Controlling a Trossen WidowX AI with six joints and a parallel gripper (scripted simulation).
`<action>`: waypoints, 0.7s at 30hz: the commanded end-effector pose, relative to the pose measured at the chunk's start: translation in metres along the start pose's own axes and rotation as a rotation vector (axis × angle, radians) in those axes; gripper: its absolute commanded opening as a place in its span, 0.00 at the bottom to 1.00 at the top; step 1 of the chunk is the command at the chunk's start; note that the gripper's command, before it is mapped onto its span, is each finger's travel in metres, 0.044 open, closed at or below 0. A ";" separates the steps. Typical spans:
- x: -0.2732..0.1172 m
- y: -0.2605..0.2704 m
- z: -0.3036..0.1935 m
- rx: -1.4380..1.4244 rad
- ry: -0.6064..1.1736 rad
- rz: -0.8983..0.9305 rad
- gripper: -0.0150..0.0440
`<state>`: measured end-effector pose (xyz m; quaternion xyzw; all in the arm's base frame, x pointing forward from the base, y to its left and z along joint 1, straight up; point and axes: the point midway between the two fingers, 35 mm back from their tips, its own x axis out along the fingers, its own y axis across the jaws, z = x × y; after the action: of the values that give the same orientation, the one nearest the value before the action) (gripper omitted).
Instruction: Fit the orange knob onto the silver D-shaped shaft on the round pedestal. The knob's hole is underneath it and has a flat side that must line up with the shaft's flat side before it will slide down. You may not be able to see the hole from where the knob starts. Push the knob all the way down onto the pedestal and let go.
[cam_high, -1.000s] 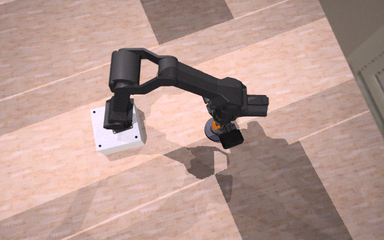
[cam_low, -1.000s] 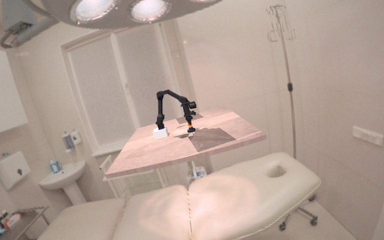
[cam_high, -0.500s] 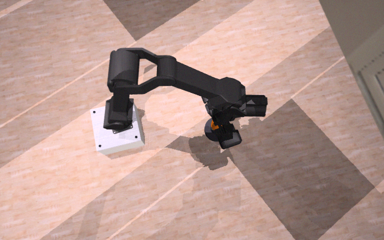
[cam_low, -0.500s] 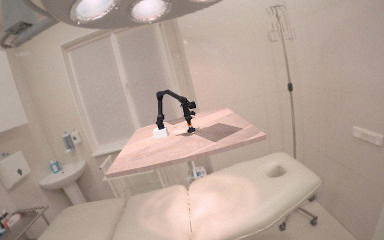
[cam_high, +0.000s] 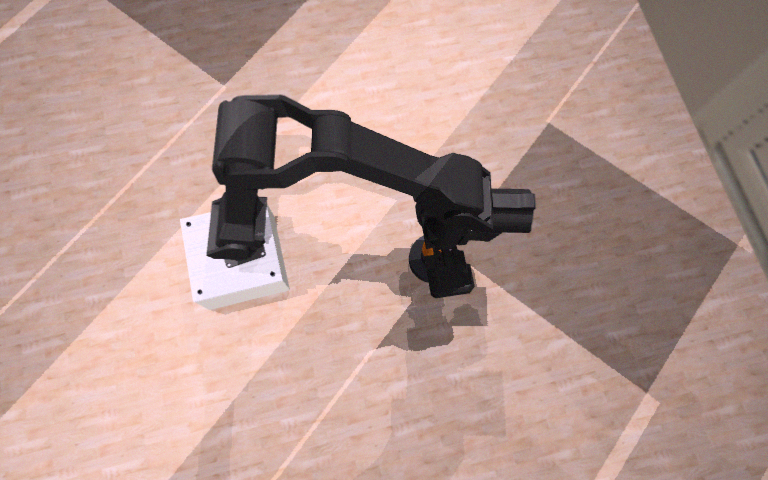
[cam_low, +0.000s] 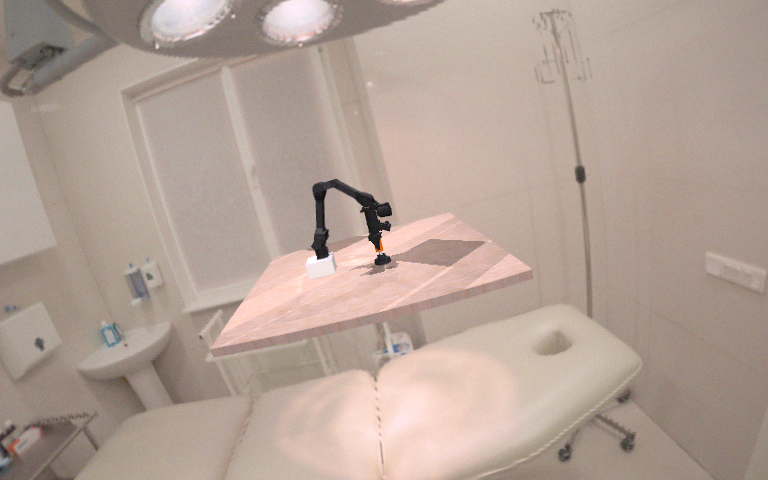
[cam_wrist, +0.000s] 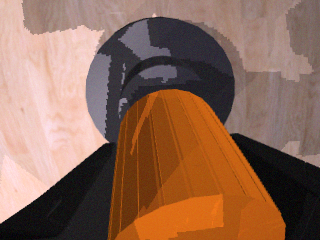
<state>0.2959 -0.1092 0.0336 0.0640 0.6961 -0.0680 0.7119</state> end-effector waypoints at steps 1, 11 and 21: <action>0.000 -0.001 0.004 0.007 -0.005 -0.001 0.25; 0.003 -0.001 0.004 0.007 -0.005 -0.001 0.25; 0.003 -0.001 0.002 0.007 -0.005 -0.001 0.25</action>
<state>0.2990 -0.1105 0.0301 0.0644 0.6942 -0.0693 0.7135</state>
